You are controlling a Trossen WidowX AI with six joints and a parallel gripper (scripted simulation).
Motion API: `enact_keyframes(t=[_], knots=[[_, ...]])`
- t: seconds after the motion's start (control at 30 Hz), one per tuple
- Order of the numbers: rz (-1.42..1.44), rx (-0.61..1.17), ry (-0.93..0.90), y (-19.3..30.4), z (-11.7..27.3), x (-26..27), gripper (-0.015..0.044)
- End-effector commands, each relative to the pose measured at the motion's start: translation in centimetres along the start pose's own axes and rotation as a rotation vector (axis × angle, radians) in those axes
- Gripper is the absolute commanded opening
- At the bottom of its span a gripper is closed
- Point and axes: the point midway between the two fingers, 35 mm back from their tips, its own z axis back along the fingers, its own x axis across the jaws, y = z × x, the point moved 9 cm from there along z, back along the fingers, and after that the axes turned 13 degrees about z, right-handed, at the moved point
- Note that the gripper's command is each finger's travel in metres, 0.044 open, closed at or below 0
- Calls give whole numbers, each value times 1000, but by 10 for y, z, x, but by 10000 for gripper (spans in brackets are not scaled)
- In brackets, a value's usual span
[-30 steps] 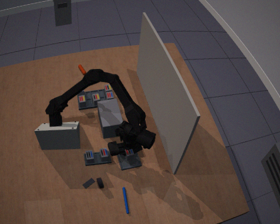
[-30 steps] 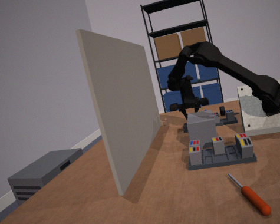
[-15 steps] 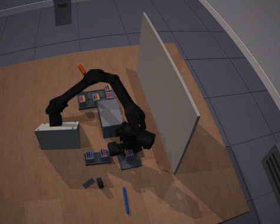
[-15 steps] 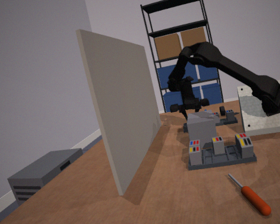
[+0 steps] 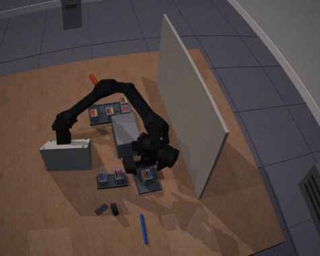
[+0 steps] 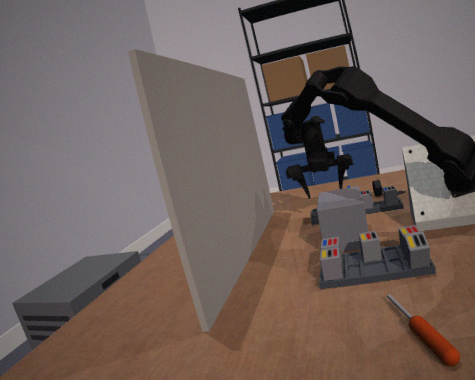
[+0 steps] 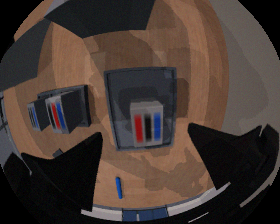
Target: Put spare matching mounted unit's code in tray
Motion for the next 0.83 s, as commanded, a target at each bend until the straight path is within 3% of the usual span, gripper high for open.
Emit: enact_keyframes(t=[0.0, 0.8], knots=[[5, 21, 14, -1, 59, 3, 440], [-2, 41, 35, -1, 71, 6, 440]])
